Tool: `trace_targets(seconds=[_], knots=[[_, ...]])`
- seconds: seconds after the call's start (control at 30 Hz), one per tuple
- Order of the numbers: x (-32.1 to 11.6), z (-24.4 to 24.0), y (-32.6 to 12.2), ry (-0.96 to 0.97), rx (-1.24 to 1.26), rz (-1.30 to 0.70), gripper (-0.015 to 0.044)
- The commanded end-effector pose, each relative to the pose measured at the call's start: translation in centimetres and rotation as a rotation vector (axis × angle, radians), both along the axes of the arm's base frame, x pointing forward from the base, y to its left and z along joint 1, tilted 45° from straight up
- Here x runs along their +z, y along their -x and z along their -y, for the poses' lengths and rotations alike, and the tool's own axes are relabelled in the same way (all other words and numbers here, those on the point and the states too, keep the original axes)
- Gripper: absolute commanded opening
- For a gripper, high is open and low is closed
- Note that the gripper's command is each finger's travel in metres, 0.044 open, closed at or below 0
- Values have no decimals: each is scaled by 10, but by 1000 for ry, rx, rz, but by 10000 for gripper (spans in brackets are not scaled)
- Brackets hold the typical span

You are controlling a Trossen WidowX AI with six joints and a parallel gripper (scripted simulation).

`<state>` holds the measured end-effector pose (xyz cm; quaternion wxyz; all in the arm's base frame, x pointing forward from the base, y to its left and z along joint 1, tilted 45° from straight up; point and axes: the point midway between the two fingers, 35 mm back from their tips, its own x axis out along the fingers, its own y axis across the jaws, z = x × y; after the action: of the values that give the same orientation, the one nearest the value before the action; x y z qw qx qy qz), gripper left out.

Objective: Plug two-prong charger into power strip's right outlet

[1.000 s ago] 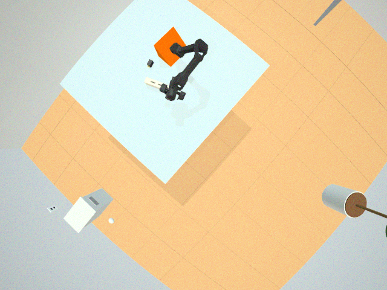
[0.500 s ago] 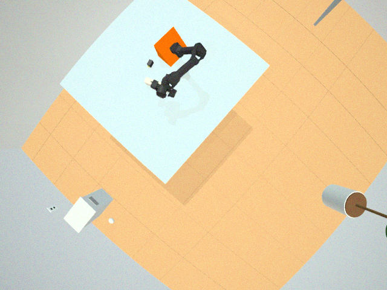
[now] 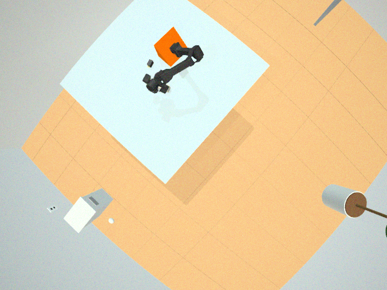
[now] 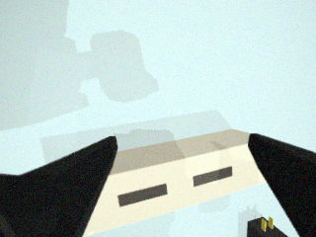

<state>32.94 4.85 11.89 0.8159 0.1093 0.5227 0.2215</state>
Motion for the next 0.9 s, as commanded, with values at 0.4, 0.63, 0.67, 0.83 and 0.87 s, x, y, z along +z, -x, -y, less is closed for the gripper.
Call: trace_targets(seconds=[0.4, 0.63, 0.67, 0.83, 0.87], knots=[[-41, 59, 11, 66, -23, -103, 440], [-66, 81, 23, 64, 23, -164, 440], [-69, 83, 25, 62, 30, -173, 440], [-85, 97, 37, 46, 64, -212, 440], [-88, 99, 39, 42, 72, -219, 440]])
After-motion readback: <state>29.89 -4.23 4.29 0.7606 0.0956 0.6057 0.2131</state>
